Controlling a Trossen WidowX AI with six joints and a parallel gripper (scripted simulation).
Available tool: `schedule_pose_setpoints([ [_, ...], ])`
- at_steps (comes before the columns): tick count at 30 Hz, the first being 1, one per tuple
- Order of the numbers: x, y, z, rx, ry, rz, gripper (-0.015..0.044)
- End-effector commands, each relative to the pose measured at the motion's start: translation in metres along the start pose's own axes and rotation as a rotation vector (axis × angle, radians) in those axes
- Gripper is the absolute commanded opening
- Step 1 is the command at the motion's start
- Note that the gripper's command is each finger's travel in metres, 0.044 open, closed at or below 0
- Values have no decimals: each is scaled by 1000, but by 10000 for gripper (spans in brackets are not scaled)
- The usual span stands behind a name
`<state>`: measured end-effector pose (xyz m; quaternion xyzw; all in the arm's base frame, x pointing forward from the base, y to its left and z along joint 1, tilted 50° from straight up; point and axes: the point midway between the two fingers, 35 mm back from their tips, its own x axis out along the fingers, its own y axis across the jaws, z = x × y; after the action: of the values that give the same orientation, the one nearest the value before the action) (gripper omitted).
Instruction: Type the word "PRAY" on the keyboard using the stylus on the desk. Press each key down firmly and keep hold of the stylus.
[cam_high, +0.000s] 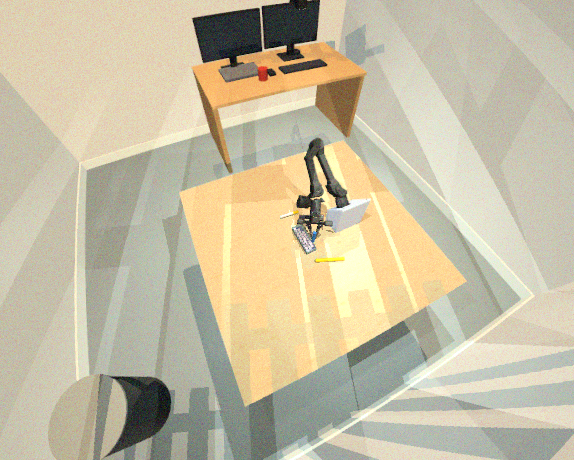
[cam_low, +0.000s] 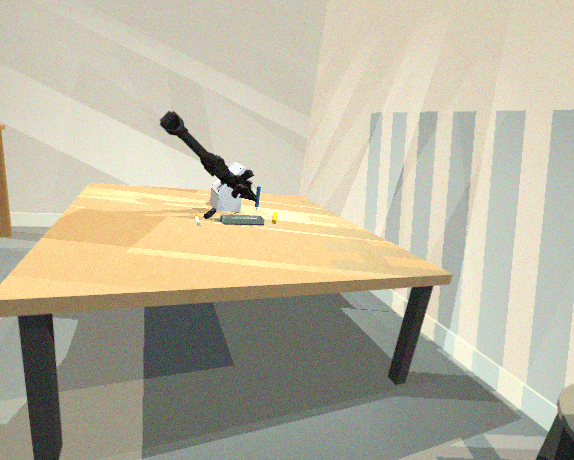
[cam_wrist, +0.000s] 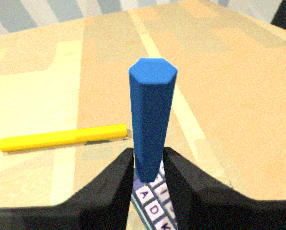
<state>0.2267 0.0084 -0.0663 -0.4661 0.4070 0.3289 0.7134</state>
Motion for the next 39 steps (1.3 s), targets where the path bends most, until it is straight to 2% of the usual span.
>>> schedule_pose_setpoints([
  [1, 4, 4, -8, -1, 1, 12, 0],
  [5, 5, 4, -8, -1, 1, 12, 0],
  [8, 5, 4, -9, -2, 1, 13, 79],
  [9, 6, 3, -9, -2, 1, 13, 81],
  [39, 13, 3, -19, -2, 2, 14, 81],
])
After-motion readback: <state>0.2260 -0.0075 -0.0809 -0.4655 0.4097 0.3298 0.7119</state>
